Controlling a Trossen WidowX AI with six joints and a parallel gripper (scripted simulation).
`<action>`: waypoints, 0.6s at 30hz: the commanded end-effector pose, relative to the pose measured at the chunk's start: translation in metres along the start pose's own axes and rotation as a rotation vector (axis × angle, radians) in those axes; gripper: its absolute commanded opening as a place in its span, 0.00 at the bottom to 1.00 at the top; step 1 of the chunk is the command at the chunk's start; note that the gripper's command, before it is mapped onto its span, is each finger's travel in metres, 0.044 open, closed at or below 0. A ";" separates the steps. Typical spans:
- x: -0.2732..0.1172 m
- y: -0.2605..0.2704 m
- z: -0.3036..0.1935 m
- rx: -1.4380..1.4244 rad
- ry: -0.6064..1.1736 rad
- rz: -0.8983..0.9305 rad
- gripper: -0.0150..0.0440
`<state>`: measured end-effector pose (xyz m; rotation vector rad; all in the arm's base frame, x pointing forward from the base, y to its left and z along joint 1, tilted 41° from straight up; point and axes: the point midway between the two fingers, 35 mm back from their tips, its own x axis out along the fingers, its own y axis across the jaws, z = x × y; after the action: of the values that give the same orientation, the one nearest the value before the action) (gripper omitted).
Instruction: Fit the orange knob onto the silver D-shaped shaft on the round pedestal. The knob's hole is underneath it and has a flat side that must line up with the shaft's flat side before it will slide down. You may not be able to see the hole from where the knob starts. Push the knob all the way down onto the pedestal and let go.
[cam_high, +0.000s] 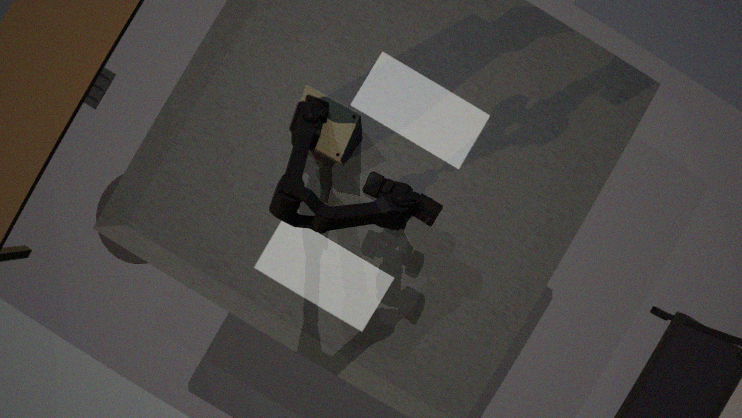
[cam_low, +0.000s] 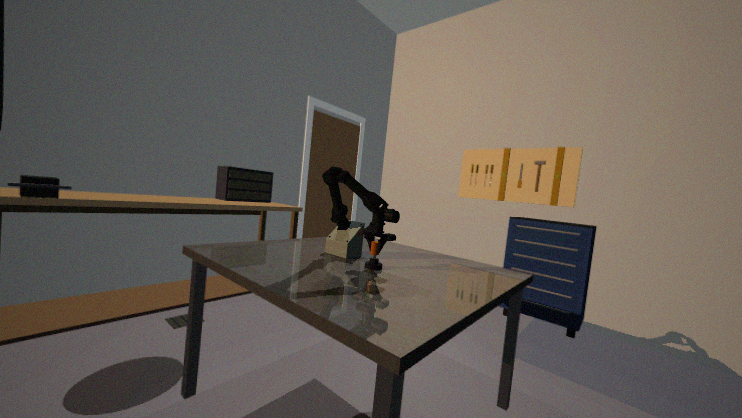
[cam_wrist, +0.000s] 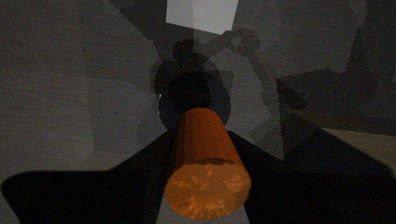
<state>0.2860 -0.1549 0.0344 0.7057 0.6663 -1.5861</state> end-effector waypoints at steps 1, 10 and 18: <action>0.000 0.002 0.001 0.016 -0.001 0.003 0.25; 0.005 0.002 0.000 0.016 -0.001 0.003 0.25; 0.005 0.002 0.000 0.016 -0.001 0.003 0.25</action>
<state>0.2870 -0.1585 0.0305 0.7200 0.6495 -1.5927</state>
